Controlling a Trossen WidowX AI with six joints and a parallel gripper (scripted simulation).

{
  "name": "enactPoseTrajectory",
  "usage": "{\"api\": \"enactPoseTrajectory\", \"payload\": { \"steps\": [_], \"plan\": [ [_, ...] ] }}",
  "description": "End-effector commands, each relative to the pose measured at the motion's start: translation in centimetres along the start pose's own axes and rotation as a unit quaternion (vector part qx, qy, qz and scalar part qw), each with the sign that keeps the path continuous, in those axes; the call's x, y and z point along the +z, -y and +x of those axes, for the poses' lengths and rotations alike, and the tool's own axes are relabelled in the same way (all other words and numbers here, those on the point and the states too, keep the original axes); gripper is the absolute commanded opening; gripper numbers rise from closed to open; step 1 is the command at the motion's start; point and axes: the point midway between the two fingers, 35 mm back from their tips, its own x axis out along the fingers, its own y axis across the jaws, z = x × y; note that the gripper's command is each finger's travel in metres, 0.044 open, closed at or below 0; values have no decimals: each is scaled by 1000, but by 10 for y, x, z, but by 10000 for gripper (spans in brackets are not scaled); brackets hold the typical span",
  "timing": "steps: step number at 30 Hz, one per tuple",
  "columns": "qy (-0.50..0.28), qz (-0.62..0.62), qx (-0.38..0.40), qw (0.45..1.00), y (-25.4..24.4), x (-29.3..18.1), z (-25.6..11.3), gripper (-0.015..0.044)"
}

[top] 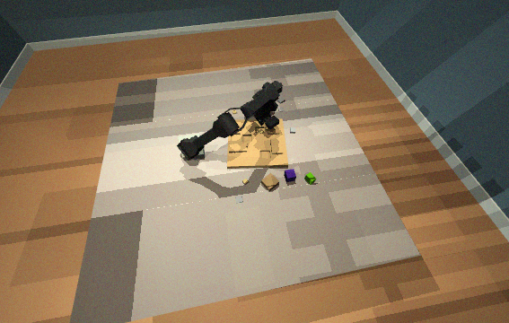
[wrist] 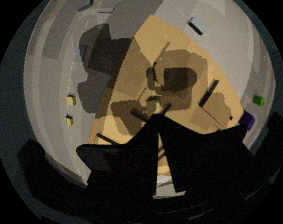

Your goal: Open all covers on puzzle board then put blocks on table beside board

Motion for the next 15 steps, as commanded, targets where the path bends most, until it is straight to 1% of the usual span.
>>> {"api": "enactPoseTrajectory", "payload": {
  "steps": [1, 4, 15],
  "plan": [
    [-5, -2, -2, 1000, 1, -2, 19, 0],
    [-5, -2, -2, 1000, 0, -3, 29, 0],
    [-5, -2, -2, 1000, 0, -3, 37, 0]
  ]
}}
